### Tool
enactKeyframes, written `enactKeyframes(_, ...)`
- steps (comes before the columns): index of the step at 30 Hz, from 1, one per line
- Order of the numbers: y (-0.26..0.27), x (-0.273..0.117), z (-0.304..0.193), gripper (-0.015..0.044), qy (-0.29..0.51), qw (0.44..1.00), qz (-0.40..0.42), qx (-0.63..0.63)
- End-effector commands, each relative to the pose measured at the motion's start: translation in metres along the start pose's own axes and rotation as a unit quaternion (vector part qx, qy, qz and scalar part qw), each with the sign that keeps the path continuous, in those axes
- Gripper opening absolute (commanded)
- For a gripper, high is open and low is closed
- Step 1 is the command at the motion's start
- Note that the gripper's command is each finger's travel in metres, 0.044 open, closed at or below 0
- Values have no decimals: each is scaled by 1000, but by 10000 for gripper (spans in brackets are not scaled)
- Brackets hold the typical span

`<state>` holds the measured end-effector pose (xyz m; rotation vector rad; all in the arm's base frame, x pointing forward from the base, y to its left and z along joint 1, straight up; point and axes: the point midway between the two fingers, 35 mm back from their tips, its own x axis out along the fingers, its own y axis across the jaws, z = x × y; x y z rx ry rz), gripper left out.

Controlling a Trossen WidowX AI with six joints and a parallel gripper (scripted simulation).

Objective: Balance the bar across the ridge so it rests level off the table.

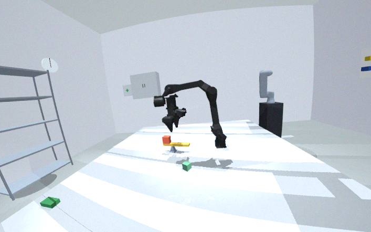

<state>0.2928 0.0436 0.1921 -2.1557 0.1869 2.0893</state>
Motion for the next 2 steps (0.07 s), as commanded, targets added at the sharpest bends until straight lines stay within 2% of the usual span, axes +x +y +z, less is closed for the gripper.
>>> enactKeyframes(1,0,0,0,440,0,1000,0,0)
enactKeyframes(2,0,0,0,440,0,1000,0,0)
